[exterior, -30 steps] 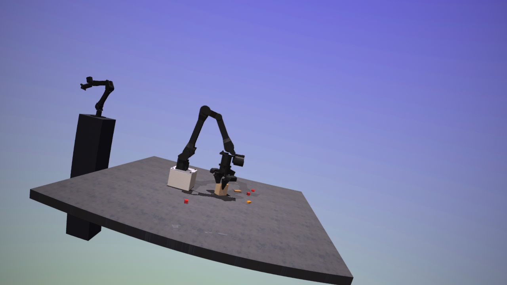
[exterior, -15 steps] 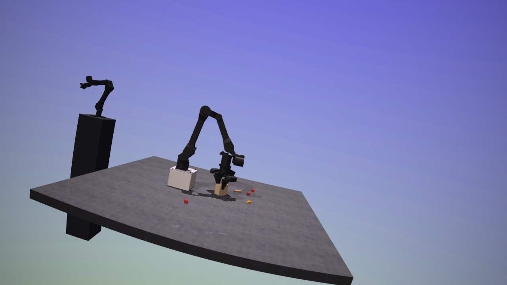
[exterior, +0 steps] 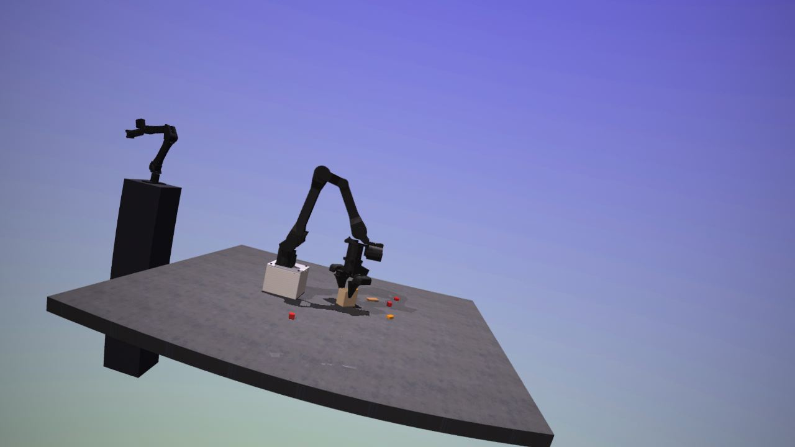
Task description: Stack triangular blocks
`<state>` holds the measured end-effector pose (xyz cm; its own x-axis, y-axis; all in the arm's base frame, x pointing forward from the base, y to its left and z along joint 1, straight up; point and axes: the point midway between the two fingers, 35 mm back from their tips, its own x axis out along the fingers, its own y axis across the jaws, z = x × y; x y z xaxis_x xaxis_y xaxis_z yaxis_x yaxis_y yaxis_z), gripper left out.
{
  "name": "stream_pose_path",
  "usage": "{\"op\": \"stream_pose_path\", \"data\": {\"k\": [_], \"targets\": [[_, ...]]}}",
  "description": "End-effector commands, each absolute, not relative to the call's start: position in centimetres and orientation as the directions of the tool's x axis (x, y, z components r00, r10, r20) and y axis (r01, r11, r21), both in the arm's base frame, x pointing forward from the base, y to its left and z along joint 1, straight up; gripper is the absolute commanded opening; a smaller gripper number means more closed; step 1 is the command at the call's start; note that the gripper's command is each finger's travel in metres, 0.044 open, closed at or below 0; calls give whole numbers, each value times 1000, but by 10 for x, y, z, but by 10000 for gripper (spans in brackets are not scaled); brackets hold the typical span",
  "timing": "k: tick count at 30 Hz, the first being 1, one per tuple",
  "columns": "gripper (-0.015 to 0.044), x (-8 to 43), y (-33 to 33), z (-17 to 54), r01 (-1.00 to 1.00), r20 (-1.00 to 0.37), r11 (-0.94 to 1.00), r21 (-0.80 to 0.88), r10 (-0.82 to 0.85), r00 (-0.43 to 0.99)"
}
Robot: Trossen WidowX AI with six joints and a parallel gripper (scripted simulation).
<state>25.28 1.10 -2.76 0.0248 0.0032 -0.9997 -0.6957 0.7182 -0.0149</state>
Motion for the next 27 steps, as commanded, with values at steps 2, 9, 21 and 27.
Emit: {"op": "stream_pose_path", "data": {"k": [2,9,21,27], "targets": [[341,253,11,-28,-696,-1000,718,-15,3,25],[440,253,11,-28,-696,-1000,718,-15,3,25],[440,253,11,72,-696,-1000,718,-16,3,26],[440,251,11,83,-696,-1000,718,-16,3,26]]}}
